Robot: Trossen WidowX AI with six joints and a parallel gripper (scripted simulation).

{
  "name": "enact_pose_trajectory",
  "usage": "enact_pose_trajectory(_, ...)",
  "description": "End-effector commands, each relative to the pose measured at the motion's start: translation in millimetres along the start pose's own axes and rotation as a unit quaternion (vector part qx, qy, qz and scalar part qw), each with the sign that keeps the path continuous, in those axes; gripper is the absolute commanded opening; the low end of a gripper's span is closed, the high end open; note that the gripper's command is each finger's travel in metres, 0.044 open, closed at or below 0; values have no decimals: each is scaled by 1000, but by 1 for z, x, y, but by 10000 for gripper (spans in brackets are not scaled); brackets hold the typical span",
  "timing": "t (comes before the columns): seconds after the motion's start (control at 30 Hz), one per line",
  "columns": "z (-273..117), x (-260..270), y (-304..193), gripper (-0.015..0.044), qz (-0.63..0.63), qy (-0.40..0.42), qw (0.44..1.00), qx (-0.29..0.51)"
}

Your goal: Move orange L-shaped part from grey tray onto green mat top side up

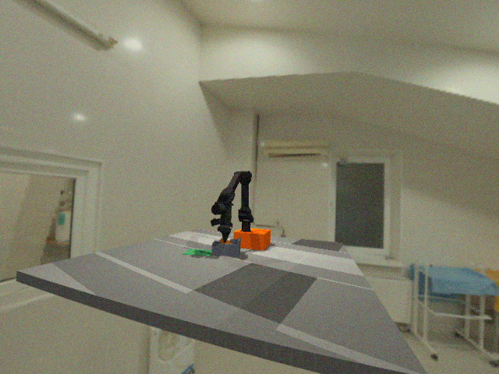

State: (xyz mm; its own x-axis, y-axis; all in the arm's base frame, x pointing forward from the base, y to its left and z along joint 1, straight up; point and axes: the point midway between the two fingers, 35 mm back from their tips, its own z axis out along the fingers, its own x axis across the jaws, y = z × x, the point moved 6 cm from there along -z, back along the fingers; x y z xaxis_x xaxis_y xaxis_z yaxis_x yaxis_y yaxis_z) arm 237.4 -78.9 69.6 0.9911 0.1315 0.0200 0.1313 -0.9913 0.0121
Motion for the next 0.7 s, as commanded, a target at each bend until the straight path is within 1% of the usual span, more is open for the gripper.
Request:
enact_pose_trajectory(0.0,0,0,0,95,0,0,1000,0)
enact_pose_trajectory(0.07,0,0,0,82,0,0,1000,0)
enact_pose_trajectory(0.17,0,0,0,3,0,0,1000,0)
enact_pose_trajectory(0.4,-2,0,0,0,0,0,1000,0)
enact_pose_trajectory(0.67,-13,0,0,0,2,0,1000,-1)
